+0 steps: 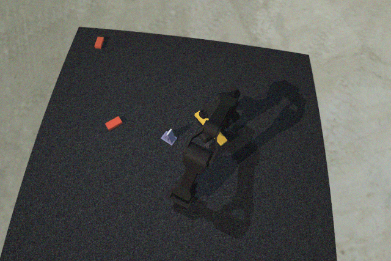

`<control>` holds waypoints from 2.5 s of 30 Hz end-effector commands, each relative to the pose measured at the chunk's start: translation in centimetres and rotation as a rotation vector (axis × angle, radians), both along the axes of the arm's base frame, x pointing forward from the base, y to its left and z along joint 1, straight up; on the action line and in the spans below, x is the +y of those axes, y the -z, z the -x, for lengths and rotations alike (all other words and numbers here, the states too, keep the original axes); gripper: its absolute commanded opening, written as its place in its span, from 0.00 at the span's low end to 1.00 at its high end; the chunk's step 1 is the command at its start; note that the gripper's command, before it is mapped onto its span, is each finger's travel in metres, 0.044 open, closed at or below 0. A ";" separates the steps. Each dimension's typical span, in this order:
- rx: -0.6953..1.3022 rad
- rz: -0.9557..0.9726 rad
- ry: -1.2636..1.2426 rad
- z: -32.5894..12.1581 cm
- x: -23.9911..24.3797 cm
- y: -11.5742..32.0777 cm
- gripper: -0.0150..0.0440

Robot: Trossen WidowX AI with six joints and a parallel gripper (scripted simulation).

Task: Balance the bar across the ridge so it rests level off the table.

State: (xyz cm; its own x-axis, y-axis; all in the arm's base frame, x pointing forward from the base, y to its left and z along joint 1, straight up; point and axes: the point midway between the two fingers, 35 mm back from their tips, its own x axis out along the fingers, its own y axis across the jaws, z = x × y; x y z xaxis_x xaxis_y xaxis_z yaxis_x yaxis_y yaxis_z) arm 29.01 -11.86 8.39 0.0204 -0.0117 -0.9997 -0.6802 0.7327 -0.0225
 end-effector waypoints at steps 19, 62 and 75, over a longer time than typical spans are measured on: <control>-0.005 -0.001 -0.002 0.2 0.1 -5.9 0.25; -0.002 -0.007 -0.231 2.7 12.5 -8.4 0.25; -0.001 -0.009 -0.333 4.7 16.6 -8.2 0.25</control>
State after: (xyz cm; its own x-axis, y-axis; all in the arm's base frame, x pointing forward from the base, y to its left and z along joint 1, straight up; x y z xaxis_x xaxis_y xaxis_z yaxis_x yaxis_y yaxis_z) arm 24.95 3.91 16.78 0.0287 0.0034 -0.9996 -0.8725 0.4881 -0.0234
